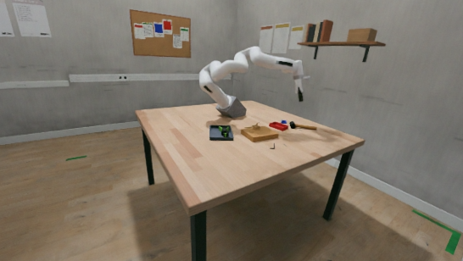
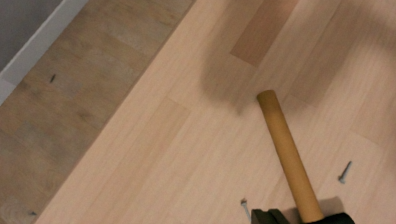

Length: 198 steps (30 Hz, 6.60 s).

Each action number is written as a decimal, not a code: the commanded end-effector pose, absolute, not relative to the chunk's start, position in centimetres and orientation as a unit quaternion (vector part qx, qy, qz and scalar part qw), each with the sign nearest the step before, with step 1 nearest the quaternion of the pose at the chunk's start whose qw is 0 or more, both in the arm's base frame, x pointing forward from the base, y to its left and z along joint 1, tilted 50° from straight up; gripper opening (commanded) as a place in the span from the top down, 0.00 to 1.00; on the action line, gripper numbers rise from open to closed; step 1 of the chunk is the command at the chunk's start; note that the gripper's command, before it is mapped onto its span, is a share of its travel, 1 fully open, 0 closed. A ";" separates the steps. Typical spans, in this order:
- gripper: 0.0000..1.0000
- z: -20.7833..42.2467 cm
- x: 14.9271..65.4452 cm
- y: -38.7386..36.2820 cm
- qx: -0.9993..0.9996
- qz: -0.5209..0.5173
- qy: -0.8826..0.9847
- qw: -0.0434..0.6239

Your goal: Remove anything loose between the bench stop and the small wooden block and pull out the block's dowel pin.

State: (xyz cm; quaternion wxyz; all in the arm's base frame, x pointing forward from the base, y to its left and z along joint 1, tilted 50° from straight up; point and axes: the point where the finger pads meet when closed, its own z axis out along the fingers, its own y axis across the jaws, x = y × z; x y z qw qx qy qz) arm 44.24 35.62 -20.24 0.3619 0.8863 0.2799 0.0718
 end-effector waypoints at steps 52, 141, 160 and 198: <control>1.00 -5.5 49.1 23.4 0.911 0.082 0.128 0.382; 0.72 8.3 41.5 2.3 0.907 0.061 -0.005 0.416; 0.72 7.9 41.6 1.8 0.907 0.061 -0.005 0.416; 0.72 6.0 42.0 -0.6 0.907 0.061 -0.005 0.416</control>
